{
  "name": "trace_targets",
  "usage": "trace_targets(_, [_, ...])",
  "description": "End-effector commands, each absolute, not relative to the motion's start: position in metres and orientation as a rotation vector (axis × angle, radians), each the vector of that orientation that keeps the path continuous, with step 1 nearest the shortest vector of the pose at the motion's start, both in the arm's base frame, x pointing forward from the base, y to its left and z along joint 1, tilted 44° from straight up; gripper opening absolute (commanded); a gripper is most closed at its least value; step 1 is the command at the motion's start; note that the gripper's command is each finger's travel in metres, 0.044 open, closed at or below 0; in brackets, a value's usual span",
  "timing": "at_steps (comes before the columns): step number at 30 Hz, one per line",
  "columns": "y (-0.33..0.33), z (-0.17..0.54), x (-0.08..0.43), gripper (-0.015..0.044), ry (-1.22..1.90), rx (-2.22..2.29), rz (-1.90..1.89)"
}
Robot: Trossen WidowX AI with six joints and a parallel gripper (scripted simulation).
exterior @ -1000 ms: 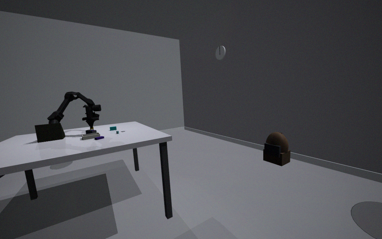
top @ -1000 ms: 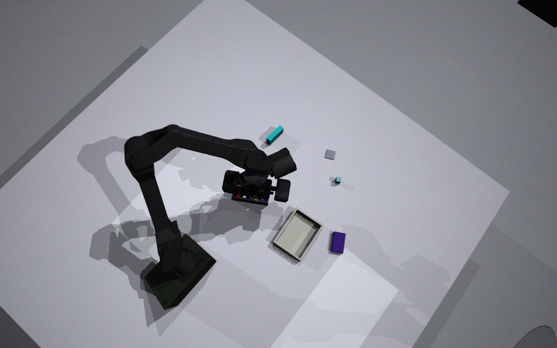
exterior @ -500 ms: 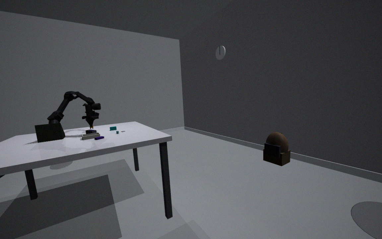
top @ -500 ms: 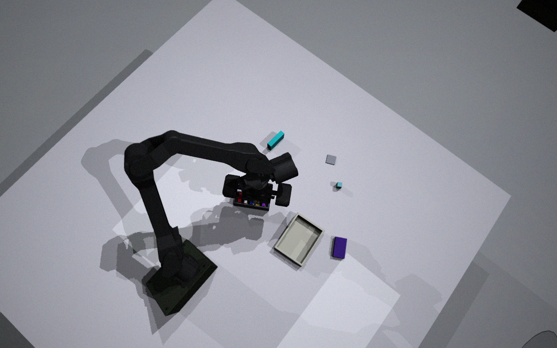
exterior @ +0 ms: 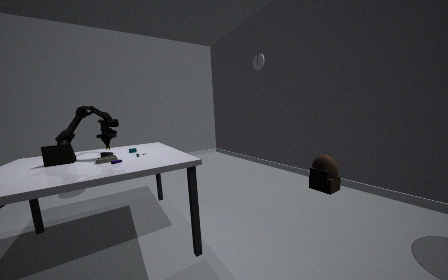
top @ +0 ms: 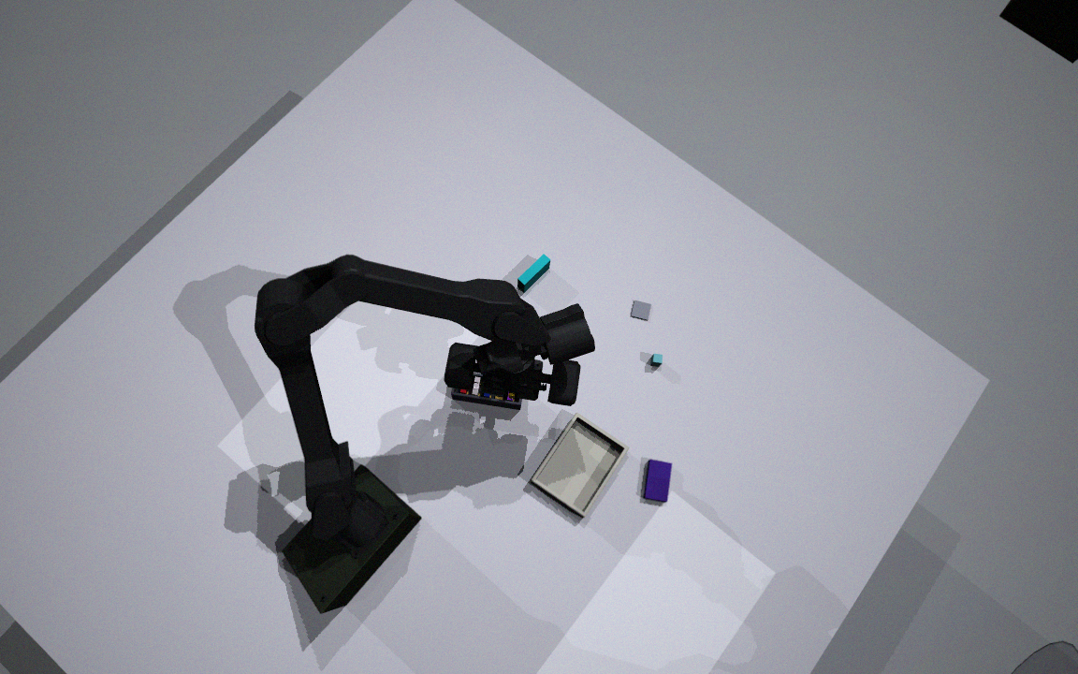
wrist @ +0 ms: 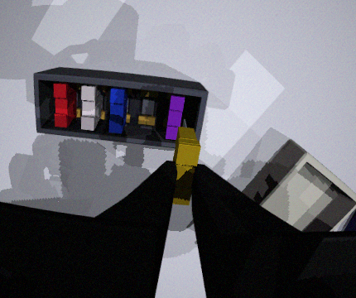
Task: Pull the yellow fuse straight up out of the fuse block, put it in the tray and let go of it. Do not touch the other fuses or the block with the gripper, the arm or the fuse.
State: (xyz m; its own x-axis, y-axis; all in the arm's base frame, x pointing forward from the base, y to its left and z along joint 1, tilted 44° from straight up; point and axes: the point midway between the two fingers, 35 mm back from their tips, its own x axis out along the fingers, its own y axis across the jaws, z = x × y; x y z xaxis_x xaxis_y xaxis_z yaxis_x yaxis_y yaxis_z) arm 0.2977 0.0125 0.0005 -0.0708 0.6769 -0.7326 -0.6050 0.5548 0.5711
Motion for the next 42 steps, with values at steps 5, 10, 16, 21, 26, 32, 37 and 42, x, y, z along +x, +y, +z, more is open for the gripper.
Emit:
trace_targets(5, [-0.024,-0.029,0.307,0.0,1.263,0.065,1.049])
trace_targets(10, [-0.045,-0.048,0.309,0.0,1.263,0.063,1.048])
trace_targets(16, [-0.07,-0.072,0.308,0.0,1.263,0.063,1.049])
trace_targets(21, [-0.09,-0.093,0.304,0.0,1.261,0.065,1.053])
trace_targets(26, [-0.1,-0.104,0.301,0.0,1.259,0.066,1.055])
trace_targets(32, [-0.097,-0.107,0.301,0.0,1.259,0.066,1.055])
trace_targets(37, [-0.092,-0.113,0.301,0.0,1.259,0.066,1.055])
trace_targets(42, [-0.086,-0.119,0.301,0.0,1.259,0.066,1.056])
